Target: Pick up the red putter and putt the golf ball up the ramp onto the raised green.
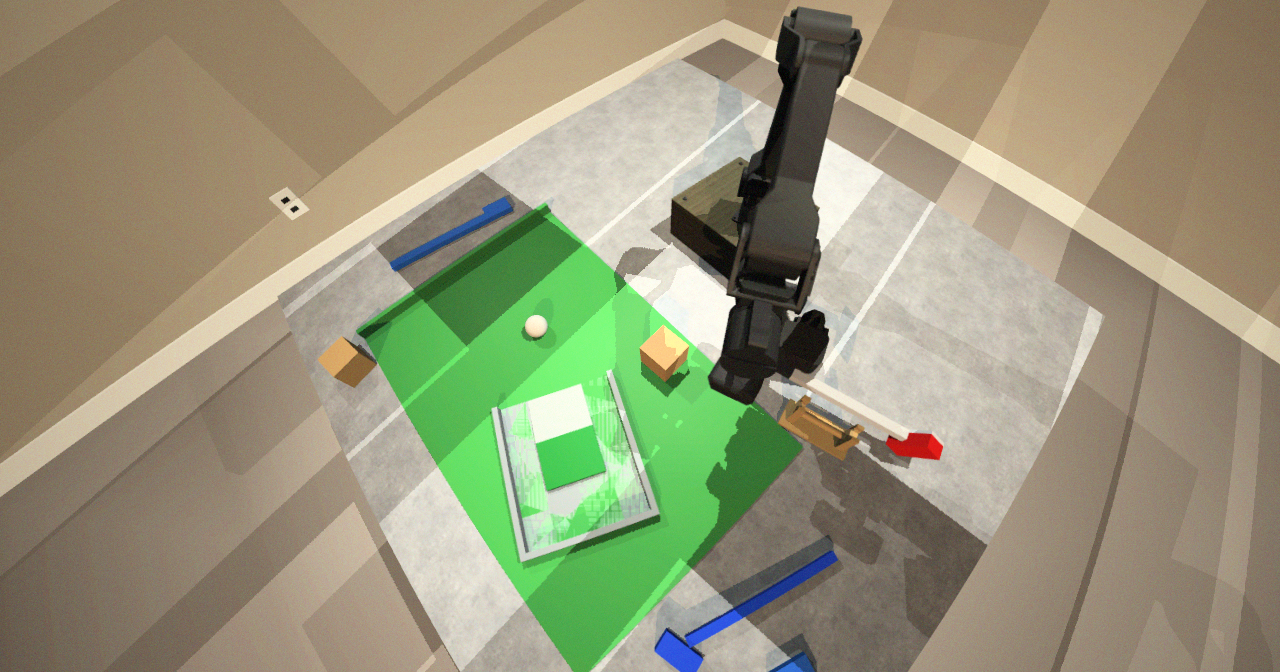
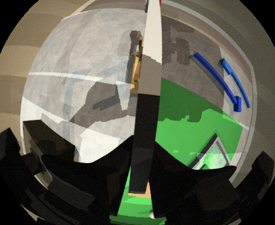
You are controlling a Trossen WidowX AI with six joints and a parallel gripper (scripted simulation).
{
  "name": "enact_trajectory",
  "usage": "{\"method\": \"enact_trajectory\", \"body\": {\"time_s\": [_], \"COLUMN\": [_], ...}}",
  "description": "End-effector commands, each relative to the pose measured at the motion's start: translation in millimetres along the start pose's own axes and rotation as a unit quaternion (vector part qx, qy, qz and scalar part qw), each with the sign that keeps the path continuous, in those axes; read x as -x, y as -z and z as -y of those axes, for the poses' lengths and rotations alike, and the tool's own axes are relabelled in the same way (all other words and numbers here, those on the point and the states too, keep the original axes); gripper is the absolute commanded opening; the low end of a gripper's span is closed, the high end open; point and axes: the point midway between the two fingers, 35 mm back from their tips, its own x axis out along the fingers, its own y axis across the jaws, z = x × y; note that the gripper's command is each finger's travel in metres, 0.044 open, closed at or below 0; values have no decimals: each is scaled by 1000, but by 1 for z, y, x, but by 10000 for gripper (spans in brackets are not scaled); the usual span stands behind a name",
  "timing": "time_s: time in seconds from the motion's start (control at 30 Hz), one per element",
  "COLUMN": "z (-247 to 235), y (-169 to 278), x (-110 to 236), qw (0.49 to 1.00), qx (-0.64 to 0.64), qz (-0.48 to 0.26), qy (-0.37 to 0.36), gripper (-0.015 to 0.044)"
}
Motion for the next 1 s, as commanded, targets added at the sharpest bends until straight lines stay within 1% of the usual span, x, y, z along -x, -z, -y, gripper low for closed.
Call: {"method": "enact_trajectory", "body": {"time_s": [0.0,0.23,0.47,0.7,0.97], "z": [2,13,18,17,9], "y": [4,39,79,119,163], "x": [0,17,36,56,79], "qw": [1000,991,961,912,833], "qx": [-14,-133,-273,-406,-548], "qz": [-2,-19,-39,-56,-74], "qy": [1,6,8,11,12], "gripper": [0,0,0,0,0]}}
